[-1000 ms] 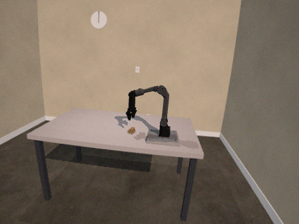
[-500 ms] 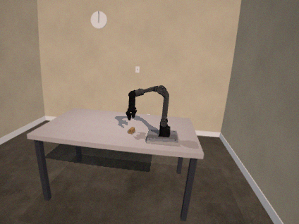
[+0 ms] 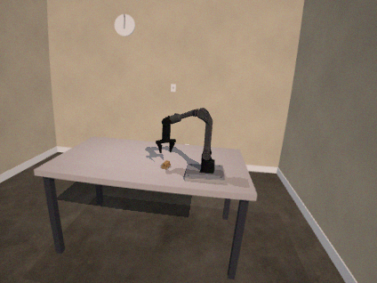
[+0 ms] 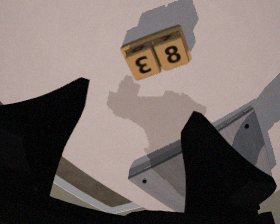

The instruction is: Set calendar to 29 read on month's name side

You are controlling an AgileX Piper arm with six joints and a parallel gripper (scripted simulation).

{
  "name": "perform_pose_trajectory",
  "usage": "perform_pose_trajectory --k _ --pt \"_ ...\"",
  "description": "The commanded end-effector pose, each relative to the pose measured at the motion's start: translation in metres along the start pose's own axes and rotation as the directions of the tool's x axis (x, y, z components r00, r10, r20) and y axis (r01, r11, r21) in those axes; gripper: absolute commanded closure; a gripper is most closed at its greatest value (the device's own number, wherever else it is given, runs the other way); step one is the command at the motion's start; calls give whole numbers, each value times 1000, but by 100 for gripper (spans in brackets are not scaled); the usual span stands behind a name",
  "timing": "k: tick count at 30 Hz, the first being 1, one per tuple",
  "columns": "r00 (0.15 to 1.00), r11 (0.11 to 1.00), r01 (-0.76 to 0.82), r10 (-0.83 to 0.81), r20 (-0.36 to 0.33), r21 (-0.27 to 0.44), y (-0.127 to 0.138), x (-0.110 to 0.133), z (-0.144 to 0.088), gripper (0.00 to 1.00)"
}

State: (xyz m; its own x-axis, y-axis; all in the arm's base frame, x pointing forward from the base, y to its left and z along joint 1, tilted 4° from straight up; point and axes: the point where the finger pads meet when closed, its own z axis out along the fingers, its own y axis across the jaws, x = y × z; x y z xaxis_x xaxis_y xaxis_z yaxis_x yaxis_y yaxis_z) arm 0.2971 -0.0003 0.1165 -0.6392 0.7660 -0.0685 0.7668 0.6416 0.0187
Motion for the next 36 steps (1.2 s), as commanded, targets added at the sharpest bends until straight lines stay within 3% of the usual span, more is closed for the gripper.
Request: perform_pose_trajectory --k 1,8,10,16,21,22,36 --pt "994 994 -109 109 7 7 0 0 4 0" --pt "823 823 -568 568 9 6 -1 0 15 0" --pt "823 823 -568 568 9 6 -1 0 15 0" --pt "679 679 -734 734 10 4 -2 0 20 0" --pt "656 656 -755 755 9 3 -1 0 21 0" --pt "657 657 -754 754 9 3 -1 0 21 41" --pt "656 656 -754 754 9 3 -1 0 21 41"
